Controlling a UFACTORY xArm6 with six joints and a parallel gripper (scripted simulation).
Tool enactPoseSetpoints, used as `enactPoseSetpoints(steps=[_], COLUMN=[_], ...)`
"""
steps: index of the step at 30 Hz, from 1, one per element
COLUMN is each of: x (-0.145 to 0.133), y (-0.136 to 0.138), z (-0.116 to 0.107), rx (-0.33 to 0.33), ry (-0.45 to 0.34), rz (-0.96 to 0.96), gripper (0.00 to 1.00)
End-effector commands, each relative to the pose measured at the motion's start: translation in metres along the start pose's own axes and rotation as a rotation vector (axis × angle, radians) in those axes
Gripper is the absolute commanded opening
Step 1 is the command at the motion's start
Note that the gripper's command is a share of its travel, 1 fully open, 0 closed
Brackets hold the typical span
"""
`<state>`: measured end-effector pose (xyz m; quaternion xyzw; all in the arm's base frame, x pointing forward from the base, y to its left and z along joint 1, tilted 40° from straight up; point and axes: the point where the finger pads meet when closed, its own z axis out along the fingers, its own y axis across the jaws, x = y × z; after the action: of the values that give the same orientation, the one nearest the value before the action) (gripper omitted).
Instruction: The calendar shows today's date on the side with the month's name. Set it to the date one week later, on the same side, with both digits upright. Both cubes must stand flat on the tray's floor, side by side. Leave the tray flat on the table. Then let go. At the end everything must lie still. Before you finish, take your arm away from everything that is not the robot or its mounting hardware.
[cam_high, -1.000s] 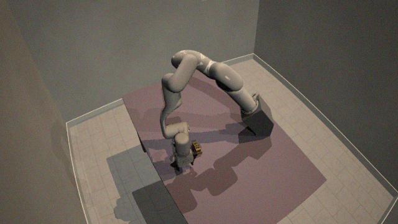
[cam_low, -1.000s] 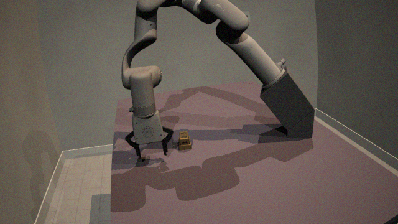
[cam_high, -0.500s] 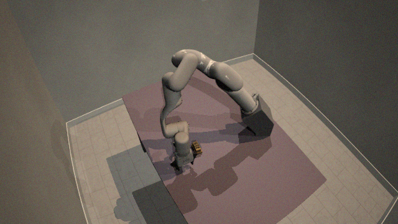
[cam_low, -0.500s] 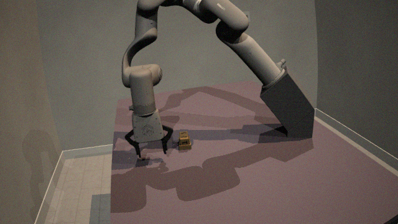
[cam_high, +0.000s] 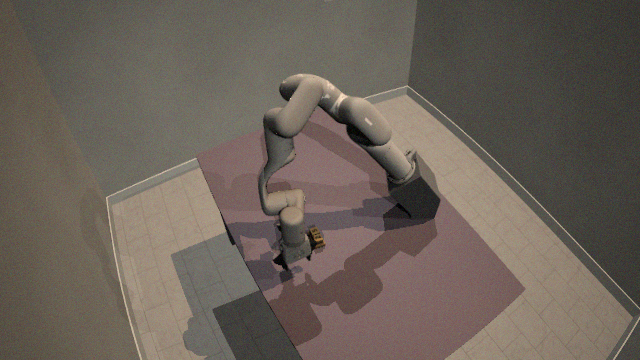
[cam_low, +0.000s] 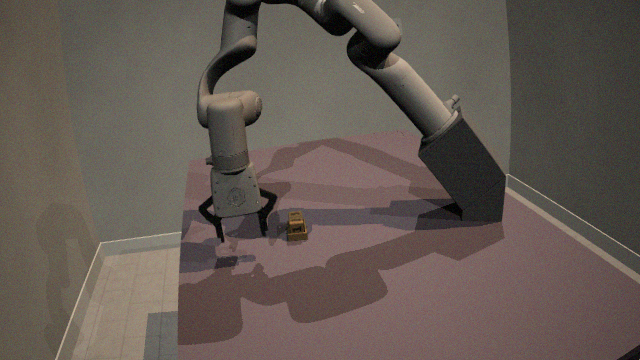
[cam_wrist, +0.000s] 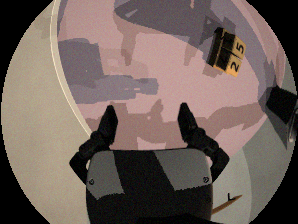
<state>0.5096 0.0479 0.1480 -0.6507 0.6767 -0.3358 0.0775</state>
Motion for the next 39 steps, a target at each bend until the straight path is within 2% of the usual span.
enactPoseSetpoints(steps=[1,5,9,13,18,22,26,29,35,39], x=[0.001,0.015,0.017,0.019,0.032,0.033,0.036,0.049,0.050,0.054], y=[0.001,0.018,0.020,0.023,0.039,0.041,0.045,0.061,0.063,0.067], z=[-0.002,-0.001,-0.001,-0.001,-0.001,-0.001,-0.001,-0.001,-0.001,-0.001], rx=[0.002,0.002,0.002,0.002,0.002,0.002,0.002,0.002,0.002,0.002], ry=[-0.001,-0.001,-0.001,-0.001,-0.001,-0.001,-0.001,-0.001,-0.001,-0.001], rz=[-0.057,-0.082,-0.090,-0.178,-0.178,-0.185,-0.272,-0.273,-0.280,-0.368], gripper=[1.00,1.00,1.00,1.00,1.00,1.00,1.00,1.00,1.00,1.00])
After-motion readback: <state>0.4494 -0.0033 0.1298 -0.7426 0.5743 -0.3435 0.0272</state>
